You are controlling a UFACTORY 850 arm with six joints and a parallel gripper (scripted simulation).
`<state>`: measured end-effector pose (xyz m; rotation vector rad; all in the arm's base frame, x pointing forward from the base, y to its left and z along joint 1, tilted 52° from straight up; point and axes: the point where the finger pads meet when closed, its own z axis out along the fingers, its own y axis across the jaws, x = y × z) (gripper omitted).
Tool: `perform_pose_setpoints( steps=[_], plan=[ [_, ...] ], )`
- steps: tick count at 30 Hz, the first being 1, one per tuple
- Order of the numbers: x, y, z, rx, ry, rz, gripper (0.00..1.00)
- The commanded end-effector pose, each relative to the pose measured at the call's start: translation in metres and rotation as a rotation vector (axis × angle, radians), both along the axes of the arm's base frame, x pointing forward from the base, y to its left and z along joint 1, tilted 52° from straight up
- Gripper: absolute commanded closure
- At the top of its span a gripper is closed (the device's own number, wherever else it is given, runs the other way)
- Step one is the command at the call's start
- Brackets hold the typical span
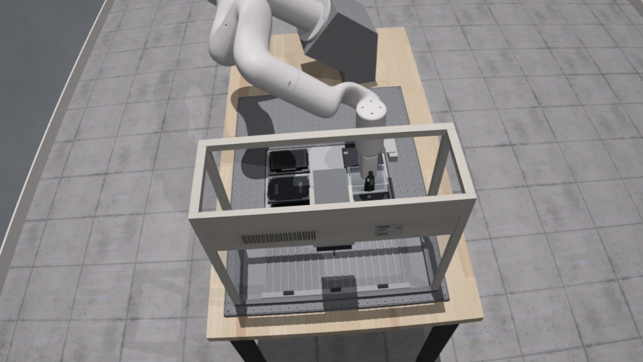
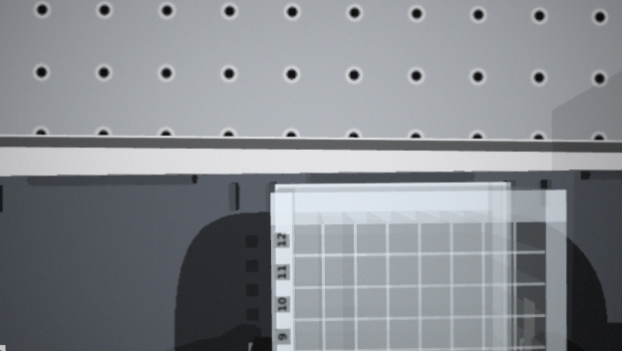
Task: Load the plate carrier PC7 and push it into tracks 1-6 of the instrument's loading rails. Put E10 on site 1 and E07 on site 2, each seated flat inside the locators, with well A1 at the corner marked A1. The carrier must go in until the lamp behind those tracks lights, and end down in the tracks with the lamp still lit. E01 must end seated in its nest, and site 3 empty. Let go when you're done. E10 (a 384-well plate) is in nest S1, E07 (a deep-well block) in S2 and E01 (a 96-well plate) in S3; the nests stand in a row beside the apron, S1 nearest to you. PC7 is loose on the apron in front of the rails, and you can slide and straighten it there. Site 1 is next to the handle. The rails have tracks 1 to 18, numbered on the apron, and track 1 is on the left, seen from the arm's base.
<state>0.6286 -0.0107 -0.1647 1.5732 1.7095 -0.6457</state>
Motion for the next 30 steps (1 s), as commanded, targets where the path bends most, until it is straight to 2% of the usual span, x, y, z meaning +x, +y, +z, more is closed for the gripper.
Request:
perform_pose_setpoints(
  steps=[1, 13, 14, 30],
  plan=[
    [0.0007, 0.0005, 0.0002, 0.001, -0.001, 0.001, 1.00],
    [0.0007, 0.0005, 0.0003, 0.001, -0.001, 0.001, 1.00],
    [0.0008, 0.0002, -0.0001, 0.001, -0.001, 0.001, 0.00],
    [0.0008, 0.0002, 0.0000, 0.001, -0.001, 0.001, 0.00]
  ],
)
